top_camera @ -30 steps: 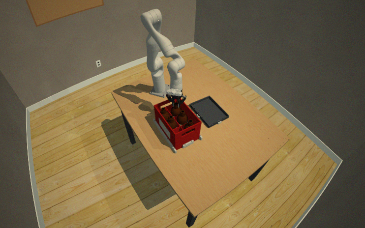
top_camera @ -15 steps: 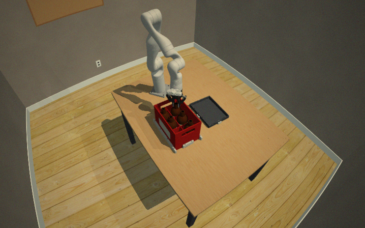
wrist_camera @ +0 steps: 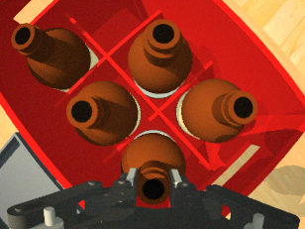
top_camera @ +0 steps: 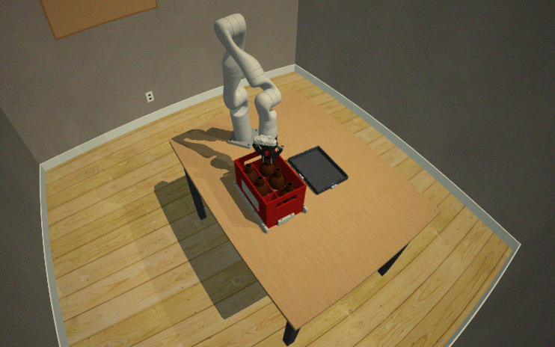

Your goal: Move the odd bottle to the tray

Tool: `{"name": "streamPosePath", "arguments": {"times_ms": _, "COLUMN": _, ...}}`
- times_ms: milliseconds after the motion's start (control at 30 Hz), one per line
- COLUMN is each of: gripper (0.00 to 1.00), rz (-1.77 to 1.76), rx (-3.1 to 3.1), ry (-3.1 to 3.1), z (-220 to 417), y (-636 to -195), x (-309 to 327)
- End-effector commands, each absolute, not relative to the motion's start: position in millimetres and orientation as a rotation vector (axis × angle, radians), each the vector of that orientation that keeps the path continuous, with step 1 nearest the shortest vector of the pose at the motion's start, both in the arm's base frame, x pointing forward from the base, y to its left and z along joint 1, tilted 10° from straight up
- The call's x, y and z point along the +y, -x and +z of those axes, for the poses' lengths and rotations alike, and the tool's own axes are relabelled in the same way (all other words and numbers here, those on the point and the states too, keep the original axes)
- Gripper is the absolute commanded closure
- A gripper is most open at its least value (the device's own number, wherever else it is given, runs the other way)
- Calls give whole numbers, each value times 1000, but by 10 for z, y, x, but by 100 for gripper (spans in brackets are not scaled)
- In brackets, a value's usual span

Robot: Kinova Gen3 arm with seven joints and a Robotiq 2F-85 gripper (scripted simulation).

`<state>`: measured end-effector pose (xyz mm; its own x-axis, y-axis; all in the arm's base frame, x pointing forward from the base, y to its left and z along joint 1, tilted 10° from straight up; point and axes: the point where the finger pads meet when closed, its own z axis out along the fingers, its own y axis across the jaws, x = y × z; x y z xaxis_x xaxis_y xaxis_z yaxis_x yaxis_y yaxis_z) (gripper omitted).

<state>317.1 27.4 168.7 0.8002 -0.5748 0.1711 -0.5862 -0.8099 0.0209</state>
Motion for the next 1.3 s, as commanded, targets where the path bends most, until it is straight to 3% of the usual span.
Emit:
{"name": "streamPosePath", "arguments": {"times_ms": 0, "gripper": 100, "rz": 241, "rx": -940, "ry": -2911, "z": 1685, "y": -3173, "x": 273}}
{"name": "streamPosePath", "arguments": {"times_ms": 567, "gripper": 100, "rz": 241, "rx": -940, "ry": -2911, "z": 1685, "y": -3173, "x": 273}}
{"name": "streamPosePath", "arguments": {"times_ms": 600, "gripper": 36, "rz": 241, "rx": -940, "ry": -2911, "z": 1685, "y": -3173, "x": 273}}
{"name": "streamPosePath", "arguments": {"times_ms": 1267, "gripper": 36, "rz": 241, "rx": -940, "ry": -2911, "z": 1685, "y": -3173, "x": 273}}
